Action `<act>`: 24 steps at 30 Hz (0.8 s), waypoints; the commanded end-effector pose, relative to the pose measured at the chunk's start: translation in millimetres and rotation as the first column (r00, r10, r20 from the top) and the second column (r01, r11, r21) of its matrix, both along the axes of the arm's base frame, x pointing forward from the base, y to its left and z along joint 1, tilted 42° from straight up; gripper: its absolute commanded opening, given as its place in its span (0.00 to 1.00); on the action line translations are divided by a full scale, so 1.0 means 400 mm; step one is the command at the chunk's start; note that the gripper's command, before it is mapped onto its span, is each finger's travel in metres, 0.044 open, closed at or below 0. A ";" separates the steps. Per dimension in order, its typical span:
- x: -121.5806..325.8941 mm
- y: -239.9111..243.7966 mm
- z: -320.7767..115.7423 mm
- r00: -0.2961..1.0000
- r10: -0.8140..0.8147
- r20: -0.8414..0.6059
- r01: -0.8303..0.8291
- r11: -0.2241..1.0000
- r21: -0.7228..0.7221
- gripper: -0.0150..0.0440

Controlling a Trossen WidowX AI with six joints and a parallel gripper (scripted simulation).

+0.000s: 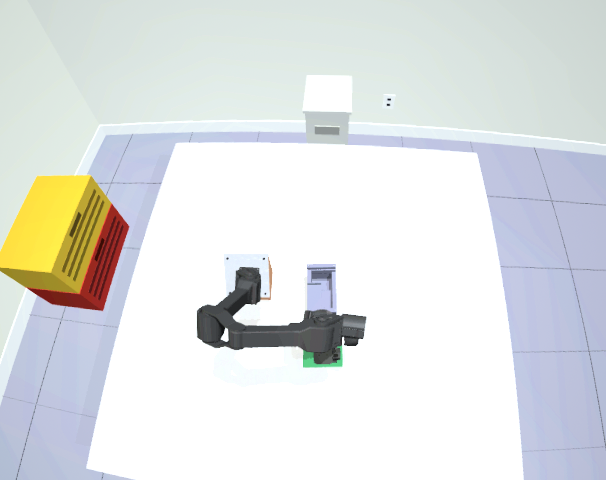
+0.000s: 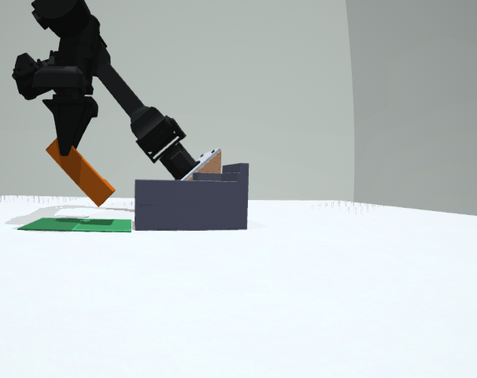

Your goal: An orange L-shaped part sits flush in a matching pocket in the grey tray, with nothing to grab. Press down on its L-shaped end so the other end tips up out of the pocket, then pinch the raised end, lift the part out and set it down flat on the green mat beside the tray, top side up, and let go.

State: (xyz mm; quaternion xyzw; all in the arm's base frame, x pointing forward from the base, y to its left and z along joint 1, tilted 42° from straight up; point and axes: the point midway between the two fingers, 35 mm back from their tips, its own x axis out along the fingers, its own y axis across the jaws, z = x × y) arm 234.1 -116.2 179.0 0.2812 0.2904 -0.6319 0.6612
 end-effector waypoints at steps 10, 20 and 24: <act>0.000 -0.035 -0.039 1.000 0.003 -0.002 -0.003 1.000 0.000 0.25; -0.001 -0.039 -0.042 1.000 -0.001 -0.002 0.001 1.000 -0.003 0.25; -0.001 -0.039 -0.042 1.000 -0.001 -0.002 0.001 1.000 -0.003 0.43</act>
